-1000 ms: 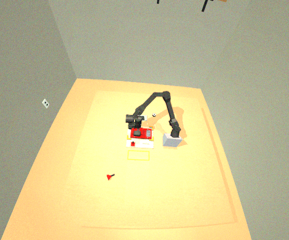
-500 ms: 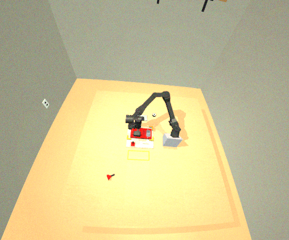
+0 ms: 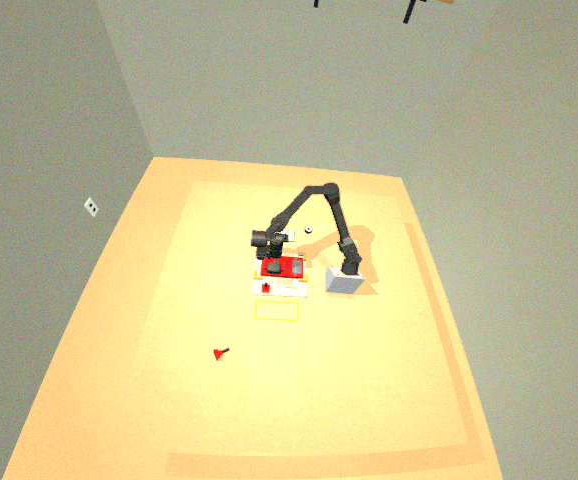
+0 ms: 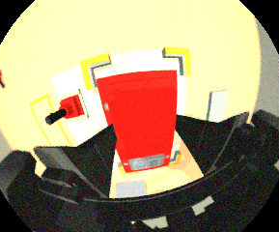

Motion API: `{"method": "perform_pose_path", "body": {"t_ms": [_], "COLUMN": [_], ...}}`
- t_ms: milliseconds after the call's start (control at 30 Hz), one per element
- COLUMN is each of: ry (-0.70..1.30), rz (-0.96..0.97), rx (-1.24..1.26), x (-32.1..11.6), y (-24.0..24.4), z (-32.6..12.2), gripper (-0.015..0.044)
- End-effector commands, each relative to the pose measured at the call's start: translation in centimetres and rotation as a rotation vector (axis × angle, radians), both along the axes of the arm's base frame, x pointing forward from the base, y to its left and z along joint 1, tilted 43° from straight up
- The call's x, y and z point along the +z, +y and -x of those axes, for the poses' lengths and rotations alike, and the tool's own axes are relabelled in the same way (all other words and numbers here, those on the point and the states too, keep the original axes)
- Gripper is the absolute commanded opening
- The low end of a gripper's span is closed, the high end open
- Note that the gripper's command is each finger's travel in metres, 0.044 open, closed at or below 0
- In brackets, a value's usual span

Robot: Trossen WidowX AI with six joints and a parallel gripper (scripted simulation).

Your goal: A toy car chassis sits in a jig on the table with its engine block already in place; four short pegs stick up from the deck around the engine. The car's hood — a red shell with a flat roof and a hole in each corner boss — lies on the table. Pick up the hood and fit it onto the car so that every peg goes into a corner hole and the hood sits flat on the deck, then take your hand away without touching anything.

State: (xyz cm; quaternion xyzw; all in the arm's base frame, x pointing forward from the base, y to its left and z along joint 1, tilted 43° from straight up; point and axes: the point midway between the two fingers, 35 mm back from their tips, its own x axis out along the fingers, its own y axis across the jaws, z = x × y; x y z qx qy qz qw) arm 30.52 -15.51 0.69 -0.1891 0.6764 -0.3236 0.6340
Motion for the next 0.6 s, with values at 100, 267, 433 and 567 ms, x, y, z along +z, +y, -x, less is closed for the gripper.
{"method": "perform_pose_path", "body": {"t_ms": [100,267,433,567], "ry": [0.001,0.001,0.001,0.001], "rz": [0.0,0.0,0.0,0.0], "rx": [0.0,0.0,0.0,0.0], "x": [-0.01,-0.04,-0.04,-0.04], "y": [-0.01,-0.03,-0.03,-0.03], "z": [0.01,0.02,0.02,0.02], "gripper": [0.0,0.0079,0.021,0.0315]}}
